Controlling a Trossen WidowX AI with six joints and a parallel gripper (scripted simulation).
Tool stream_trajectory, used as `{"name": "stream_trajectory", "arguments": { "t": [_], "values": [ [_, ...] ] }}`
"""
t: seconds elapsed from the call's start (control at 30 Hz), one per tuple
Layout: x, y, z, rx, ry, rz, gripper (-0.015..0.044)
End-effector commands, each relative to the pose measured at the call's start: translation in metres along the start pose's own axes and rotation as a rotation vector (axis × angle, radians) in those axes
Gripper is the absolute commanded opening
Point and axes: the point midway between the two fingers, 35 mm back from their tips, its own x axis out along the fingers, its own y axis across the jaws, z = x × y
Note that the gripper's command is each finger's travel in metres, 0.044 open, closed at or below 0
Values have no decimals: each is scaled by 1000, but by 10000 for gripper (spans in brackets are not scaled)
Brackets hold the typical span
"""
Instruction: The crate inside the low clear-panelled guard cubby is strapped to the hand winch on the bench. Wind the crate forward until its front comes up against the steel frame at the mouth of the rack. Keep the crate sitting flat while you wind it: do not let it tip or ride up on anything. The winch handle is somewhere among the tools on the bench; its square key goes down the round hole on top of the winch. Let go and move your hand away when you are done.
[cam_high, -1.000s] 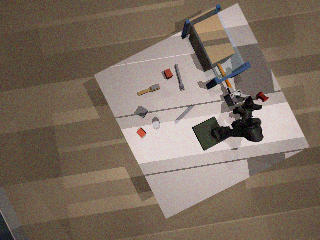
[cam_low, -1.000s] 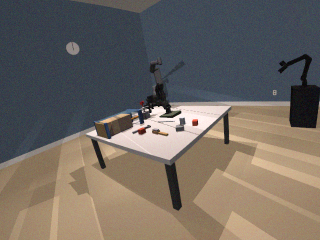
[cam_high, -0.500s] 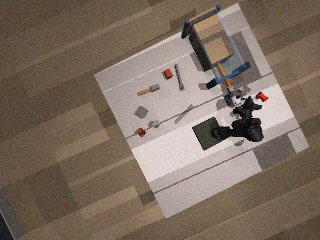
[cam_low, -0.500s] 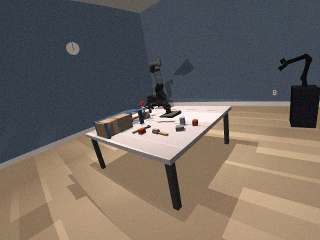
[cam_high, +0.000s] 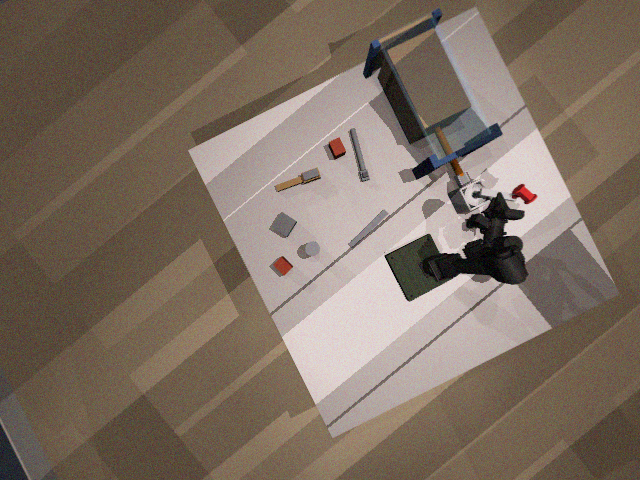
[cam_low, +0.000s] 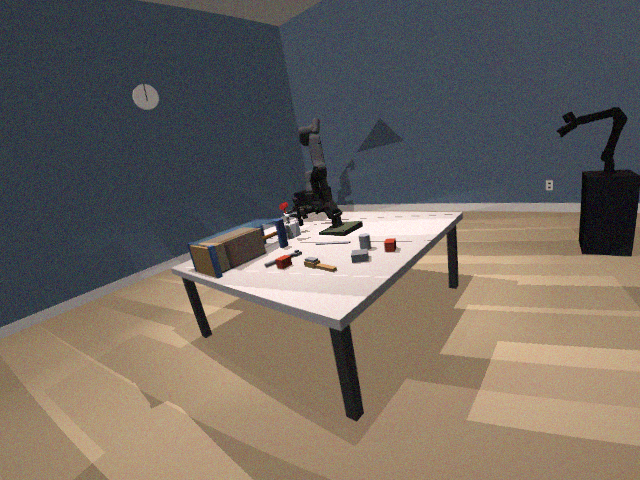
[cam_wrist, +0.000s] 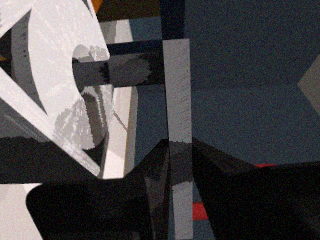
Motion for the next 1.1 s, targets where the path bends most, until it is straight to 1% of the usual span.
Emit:
{"name": "stream_trajectory", "arguments": {
  "t": [0.0, 0.6, 0.9, 1.07],
  "values": [
    [0, -1, 0, -12, 3, -3, 0],
    [0, 0, 0, -12, 3, -1, 0],
    [0, 1, 0, 0, 0, 2, 236],
    [0, 1, 0, 0, 0, 2, 240]
  ]
}}
